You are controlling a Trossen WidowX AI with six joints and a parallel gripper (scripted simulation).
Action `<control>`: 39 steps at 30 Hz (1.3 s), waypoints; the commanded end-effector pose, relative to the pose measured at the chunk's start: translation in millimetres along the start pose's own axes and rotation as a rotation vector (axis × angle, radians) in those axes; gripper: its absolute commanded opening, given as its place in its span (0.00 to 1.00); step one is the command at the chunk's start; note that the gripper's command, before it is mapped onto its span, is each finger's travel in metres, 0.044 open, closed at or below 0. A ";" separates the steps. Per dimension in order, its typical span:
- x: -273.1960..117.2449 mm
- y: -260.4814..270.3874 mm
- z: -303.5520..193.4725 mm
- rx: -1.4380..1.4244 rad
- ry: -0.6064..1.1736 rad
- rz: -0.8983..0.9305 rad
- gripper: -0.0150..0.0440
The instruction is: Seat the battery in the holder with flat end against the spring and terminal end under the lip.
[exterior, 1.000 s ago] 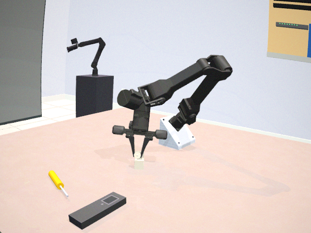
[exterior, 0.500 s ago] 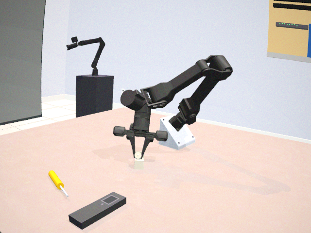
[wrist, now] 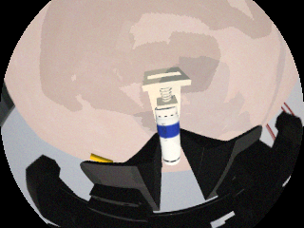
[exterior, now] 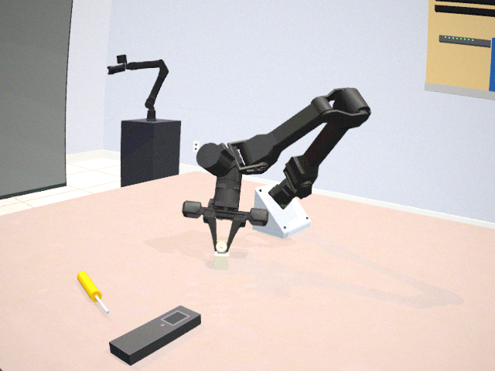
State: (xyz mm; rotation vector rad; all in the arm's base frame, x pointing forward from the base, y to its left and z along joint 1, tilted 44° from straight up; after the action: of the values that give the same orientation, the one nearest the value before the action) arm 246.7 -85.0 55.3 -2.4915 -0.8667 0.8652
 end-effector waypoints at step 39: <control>1.0 2.0 6.5 -0.012 -0.101 0.029 0.38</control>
State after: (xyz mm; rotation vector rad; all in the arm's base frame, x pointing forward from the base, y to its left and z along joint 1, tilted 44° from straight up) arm 242.2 -85.4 50.7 -2.4907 -0.8759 0.9614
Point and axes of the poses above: the point midway between the two fingers, 35 mm back from their tips, its own x axis out along the fingers, its own y axis across the jaws, z = x × y, the point moved 9 cm from there along -x, back along the fingers, and after that the axes turned 1 degree about x, right-handed, at the moved point
